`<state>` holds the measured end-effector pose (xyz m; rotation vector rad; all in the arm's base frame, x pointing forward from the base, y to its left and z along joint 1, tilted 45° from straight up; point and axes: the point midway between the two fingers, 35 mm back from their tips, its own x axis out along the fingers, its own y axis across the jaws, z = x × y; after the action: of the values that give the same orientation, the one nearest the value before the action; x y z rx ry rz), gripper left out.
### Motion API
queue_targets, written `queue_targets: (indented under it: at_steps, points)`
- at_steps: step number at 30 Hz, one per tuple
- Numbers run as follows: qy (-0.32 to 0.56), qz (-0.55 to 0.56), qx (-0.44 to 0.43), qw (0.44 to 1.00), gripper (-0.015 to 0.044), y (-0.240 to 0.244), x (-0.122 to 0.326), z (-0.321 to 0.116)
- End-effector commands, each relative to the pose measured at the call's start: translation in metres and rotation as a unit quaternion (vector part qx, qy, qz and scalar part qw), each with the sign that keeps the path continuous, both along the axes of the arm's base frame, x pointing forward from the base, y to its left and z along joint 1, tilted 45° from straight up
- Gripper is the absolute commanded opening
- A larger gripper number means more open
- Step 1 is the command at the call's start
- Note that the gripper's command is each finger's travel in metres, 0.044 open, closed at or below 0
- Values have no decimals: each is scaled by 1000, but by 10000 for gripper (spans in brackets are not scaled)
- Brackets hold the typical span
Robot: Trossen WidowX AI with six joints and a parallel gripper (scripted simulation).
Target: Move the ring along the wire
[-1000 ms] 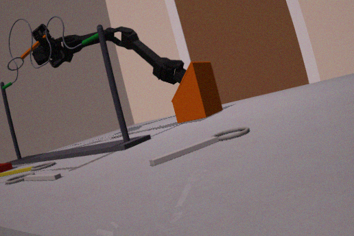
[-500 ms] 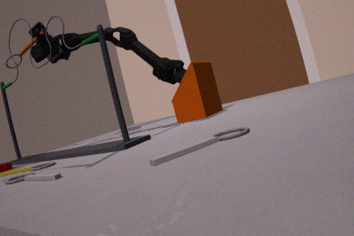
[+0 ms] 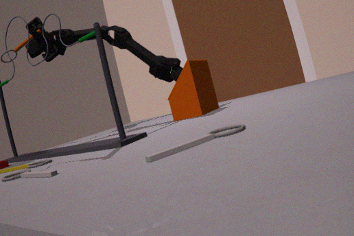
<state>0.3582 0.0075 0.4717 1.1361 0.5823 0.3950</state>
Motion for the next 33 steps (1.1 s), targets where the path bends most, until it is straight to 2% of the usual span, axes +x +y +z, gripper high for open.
queue_targets:
  at_steps: [1,33]
  points:
    - [-7,2,-26,1000,-150,1,0,1]
    - [-25,-3,-204,979,-150,-4,1,-8]
